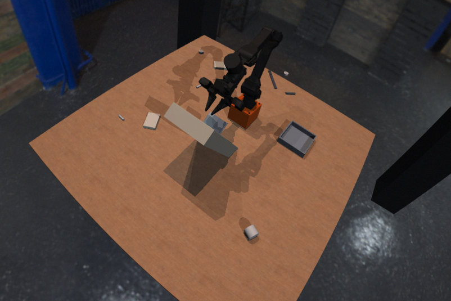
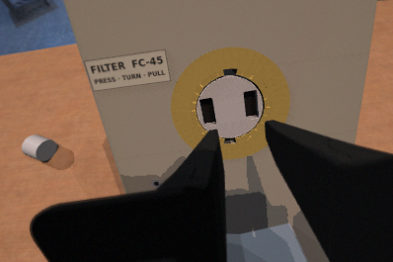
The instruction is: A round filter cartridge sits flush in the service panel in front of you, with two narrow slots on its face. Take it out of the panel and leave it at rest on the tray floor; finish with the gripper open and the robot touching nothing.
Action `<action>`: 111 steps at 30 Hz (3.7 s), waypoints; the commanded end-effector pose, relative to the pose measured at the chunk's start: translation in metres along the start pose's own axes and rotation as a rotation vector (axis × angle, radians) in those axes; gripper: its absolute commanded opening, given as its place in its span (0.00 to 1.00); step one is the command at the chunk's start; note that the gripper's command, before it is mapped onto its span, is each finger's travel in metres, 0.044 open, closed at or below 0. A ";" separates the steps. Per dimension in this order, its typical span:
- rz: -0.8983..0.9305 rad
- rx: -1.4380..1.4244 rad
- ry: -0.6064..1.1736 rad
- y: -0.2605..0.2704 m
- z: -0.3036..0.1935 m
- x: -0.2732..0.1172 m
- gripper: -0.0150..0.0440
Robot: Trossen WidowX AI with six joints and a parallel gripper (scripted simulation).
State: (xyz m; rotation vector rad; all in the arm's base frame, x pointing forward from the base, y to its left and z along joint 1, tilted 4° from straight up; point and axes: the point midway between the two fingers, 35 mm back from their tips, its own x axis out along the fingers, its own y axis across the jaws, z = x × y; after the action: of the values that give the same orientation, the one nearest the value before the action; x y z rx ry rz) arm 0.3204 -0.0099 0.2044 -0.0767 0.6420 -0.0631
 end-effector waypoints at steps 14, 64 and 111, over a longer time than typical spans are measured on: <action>0.003 -0.005 0.000 0.000 -0.001 0.029 0.45; 0.002 -0.005 -0.001 0.001 0.000 0.038 0.45; 0.000 0.000 0.001 0.000 -0.001 0.050 0.39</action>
State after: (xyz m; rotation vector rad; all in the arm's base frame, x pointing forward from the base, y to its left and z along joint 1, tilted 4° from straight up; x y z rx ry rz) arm 0.3595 -0.0136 0.1737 -0.0771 0.6437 -0.0619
